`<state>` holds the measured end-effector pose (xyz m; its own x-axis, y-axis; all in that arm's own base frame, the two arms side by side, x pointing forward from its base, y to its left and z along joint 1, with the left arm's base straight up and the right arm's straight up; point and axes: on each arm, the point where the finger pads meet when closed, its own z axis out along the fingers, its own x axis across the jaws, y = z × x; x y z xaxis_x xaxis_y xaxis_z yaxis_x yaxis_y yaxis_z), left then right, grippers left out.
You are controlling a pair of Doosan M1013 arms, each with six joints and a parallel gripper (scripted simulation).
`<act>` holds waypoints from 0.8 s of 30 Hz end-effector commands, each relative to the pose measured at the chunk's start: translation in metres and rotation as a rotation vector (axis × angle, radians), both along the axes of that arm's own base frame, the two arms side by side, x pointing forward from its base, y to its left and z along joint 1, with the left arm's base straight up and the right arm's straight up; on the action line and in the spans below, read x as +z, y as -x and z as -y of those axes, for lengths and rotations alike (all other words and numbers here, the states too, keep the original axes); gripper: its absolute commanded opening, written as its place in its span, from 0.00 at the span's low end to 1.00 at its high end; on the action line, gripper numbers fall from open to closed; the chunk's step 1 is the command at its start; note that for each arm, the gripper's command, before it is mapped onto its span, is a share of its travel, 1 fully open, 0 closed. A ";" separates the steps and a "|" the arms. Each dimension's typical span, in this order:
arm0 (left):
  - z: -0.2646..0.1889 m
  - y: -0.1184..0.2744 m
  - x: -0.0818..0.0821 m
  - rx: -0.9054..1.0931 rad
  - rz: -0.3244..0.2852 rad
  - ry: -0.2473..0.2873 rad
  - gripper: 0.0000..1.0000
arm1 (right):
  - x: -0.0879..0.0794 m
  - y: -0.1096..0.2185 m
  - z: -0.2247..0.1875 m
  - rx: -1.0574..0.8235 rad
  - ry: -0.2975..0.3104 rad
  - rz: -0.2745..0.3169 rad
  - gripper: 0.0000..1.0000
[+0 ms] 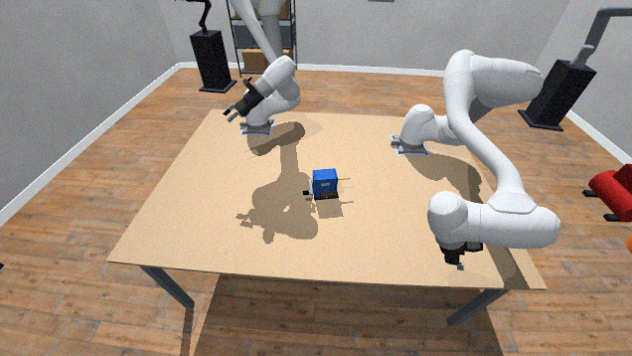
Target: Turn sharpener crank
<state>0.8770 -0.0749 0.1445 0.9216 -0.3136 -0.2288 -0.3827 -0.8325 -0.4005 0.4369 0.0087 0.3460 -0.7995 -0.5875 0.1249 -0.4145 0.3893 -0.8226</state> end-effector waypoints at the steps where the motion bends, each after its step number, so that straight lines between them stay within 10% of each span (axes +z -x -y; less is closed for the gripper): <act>1: 0.000 0.000 0.002 0.001 0.002 0.000 1.00 | 0.000 0.000 0.000 0.000 0.000 0.001 1.00; 24: -0.020 0.004 0.005 0.042 0.007 0.002 1.00 | 0.000 0.000 0.000 0.000 0.000 0.001 1.00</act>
